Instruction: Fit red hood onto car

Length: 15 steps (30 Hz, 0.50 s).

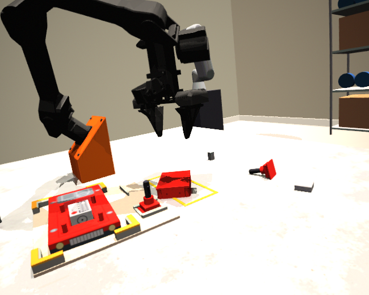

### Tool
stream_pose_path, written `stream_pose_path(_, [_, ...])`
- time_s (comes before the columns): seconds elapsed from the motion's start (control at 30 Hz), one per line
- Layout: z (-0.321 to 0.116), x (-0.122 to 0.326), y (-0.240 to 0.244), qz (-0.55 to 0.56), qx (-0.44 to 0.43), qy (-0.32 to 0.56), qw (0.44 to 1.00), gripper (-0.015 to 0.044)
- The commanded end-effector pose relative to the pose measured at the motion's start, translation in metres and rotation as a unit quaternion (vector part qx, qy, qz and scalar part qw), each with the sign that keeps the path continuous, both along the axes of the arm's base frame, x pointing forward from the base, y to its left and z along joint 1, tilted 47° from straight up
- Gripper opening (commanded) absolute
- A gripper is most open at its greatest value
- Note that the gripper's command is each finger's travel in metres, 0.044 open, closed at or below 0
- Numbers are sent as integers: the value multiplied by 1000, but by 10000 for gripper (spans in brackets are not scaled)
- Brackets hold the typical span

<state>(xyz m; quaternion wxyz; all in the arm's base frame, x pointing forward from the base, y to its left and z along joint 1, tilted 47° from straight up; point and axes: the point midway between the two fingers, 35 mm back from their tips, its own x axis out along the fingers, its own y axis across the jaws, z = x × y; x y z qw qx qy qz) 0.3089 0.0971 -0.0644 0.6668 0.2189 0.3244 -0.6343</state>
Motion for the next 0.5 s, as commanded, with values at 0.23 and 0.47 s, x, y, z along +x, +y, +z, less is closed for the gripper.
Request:
stream_pose_path(0.23, [-9, 10, -32, 197, -4, 203, 959, 440])
stream_pose_path(0.47, [-10, 12, -40, 239, -4, 247, 939, 440])
